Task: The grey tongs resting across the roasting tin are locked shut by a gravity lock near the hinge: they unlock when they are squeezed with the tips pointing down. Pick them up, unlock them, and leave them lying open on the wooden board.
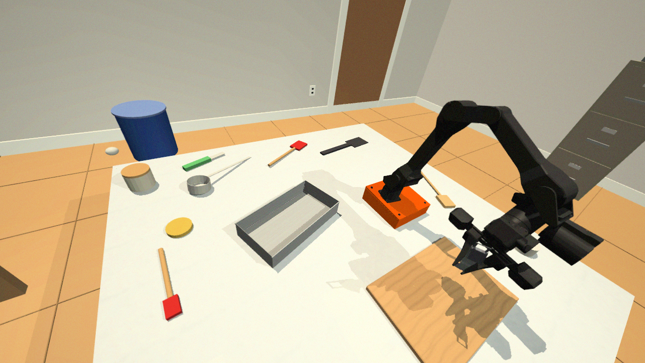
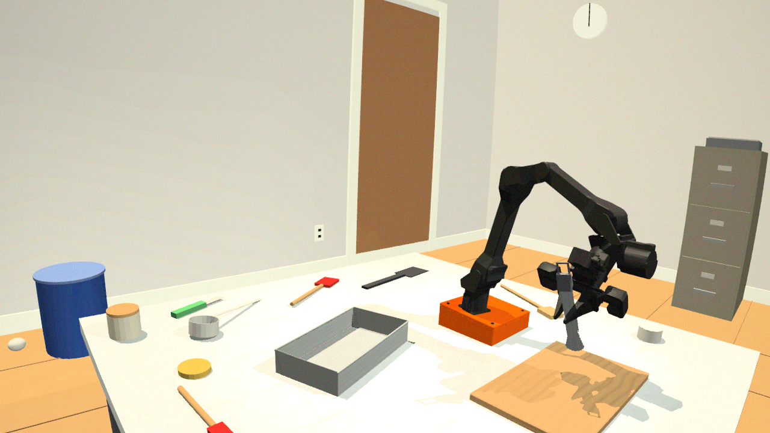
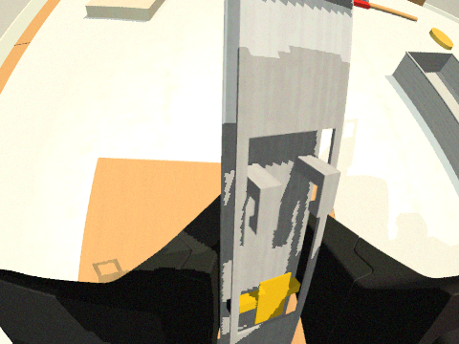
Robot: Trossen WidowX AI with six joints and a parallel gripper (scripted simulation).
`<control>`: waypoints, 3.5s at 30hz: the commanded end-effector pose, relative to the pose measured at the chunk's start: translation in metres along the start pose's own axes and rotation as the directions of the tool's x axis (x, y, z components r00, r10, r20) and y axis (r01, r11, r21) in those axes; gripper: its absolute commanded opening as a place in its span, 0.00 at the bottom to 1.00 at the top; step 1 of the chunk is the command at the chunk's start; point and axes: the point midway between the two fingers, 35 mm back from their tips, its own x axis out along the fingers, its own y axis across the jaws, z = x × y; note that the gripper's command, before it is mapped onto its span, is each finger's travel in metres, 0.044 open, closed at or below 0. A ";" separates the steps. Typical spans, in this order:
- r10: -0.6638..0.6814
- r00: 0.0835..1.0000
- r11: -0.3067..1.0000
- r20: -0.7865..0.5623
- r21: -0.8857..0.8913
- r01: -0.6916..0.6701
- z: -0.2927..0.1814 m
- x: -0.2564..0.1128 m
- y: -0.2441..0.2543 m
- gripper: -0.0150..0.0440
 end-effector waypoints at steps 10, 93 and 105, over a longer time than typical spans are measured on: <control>0.076 0.953 0.994 0.294 0.047 -0.094 0.018 -0.035 0.001 0.00; 0.097 0.605 0.995 -0.791 0.057 -0.084 -0.033 0.044 0.010 0.00; 0.096 0.605 0.995 -0.791 0.057 -0.084 -0.035 0.046 0.011 0.00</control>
